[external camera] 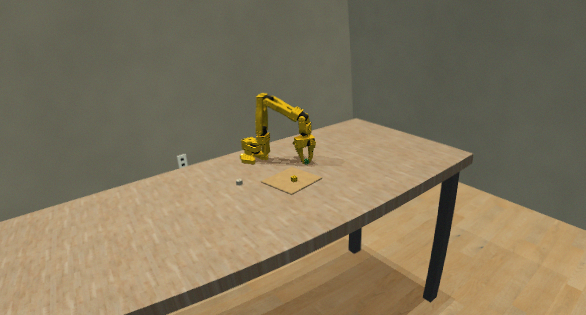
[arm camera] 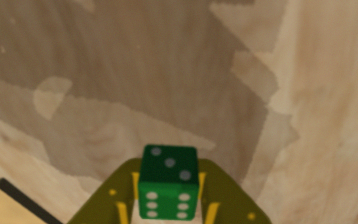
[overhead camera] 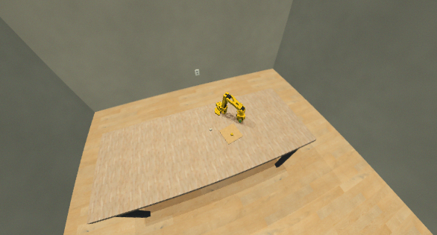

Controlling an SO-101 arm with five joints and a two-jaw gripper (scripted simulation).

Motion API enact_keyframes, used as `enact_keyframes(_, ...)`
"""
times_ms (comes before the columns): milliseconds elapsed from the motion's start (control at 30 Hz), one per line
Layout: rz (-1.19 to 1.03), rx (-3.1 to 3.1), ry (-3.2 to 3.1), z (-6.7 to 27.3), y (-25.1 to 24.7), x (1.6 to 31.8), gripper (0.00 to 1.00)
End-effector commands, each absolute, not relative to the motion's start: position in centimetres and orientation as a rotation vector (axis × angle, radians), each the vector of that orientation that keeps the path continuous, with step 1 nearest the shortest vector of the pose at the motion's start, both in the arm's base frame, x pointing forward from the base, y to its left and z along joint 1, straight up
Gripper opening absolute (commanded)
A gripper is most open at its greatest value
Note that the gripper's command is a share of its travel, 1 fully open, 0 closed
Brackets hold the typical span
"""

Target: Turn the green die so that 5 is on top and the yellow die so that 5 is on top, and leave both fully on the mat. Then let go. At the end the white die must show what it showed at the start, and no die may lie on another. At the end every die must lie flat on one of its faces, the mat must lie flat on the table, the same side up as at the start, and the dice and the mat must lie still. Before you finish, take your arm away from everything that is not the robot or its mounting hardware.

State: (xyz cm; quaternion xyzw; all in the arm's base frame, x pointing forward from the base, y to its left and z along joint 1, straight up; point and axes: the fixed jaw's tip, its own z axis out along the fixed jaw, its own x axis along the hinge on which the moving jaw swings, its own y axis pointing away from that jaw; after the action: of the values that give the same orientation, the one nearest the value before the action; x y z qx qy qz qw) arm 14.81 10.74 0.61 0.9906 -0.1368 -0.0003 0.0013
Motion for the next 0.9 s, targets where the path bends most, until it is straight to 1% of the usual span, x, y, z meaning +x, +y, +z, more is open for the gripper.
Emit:
enact_keyframes(0,0.026,3.13,-0.425,1.1,11.3,15.1,0.01)
enact_keyframes(400,0.026,3.13,-0.425,1.4,11.3,15.2,0.0)
enact_keyframes(867,0.027,3.13,-0.425,4.4,11.3,15.2,0.0)
